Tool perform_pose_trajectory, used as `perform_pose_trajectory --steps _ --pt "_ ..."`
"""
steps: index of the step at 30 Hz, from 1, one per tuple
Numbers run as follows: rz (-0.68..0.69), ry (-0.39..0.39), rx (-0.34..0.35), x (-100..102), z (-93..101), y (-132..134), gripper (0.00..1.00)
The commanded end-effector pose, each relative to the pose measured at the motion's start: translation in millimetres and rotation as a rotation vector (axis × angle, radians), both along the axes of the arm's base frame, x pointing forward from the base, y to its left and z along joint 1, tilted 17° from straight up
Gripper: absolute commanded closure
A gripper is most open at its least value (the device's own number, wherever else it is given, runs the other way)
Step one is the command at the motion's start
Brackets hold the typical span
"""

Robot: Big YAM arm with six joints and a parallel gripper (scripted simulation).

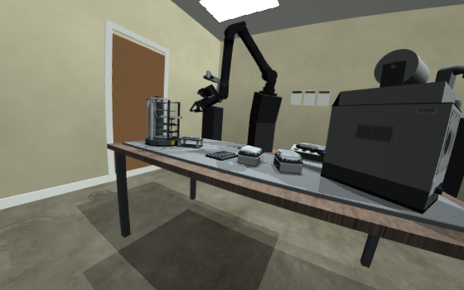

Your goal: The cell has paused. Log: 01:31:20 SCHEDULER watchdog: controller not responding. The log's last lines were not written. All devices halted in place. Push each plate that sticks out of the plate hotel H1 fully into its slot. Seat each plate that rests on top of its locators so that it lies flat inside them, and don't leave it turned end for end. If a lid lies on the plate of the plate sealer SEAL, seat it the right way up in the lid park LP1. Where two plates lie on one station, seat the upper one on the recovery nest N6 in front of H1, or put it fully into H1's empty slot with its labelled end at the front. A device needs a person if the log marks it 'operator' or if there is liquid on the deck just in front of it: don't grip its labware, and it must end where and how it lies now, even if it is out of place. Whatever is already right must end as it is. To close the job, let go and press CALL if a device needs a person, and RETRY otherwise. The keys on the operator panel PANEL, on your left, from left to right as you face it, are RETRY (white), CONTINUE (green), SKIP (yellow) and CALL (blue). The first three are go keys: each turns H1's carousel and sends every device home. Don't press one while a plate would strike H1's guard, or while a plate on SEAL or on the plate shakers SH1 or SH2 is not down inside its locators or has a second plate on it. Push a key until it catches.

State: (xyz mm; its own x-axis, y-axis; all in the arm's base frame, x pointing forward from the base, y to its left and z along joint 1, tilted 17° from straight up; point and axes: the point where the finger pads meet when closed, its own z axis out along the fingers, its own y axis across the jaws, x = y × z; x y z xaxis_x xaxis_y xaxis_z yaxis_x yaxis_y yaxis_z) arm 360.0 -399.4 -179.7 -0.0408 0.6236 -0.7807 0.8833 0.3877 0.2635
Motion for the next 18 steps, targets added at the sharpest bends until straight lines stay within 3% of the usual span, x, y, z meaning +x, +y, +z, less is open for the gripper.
perform_pose_trajectory --steps 1,17,18 --pt "-0.002 -0.017 -0.014 6 4.2 -5 0.0" --pt "-0.002 -0.017 -0.014 6 4.2 -5 0.0" --pt "0.004 -0.038 -0.022 16 14.5 -7 0.0"
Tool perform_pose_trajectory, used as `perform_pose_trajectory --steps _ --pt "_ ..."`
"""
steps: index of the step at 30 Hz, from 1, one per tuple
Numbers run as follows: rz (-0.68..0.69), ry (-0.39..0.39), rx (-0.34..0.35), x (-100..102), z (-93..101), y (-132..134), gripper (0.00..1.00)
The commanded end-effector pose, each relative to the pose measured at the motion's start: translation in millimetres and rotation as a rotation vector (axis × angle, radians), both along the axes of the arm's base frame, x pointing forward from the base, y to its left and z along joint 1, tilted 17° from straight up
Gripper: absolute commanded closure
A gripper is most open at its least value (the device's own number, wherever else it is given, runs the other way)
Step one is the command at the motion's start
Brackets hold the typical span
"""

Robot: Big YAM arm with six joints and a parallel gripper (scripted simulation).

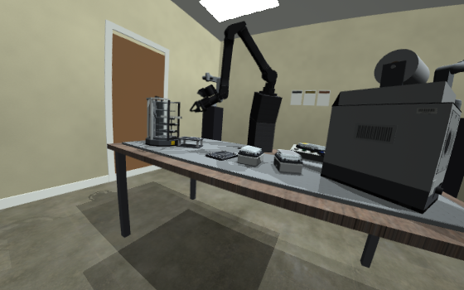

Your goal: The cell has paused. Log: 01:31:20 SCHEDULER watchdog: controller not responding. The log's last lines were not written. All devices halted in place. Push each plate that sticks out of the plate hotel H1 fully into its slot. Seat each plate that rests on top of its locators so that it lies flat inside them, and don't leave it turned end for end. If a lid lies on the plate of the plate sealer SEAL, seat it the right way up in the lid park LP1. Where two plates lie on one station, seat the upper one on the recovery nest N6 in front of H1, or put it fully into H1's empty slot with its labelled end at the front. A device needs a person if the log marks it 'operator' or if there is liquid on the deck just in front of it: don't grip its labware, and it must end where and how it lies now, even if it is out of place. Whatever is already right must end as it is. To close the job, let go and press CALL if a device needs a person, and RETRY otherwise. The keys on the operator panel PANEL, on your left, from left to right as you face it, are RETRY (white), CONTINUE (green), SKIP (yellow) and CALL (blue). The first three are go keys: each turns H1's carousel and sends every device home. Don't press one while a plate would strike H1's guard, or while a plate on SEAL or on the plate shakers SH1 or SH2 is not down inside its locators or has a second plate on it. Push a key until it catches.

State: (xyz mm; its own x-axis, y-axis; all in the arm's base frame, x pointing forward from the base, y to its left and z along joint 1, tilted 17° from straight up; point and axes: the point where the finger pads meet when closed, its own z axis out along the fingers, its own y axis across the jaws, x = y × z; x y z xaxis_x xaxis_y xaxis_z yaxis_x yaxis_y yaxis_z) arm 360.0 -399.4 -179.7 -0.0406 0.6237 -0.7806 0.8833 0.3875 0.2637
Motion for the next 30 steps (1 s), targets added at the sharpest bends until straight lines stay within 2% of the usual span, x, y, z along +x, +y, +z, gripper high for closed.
perform_pose_trajectory --steps 1,3,21,23,24,30 --pt "-0.001 -0.027 -0.015 10 17.0 -8 0.0" --pt "-0.012 -0.013 -0.01 -3 19.5 -11 0.0" --pt "-0.007 -0.006 -0.014 -12 58.8 -18 0.0" --pt "-0.004 0.002 -0.006 -12 52.9 -15 0.0" --pt "0.002 0.021 0.015 -15 38.5 -7 0.0" --pt "0.002 0.007 0.0 -10 43.2 -11 0.0"
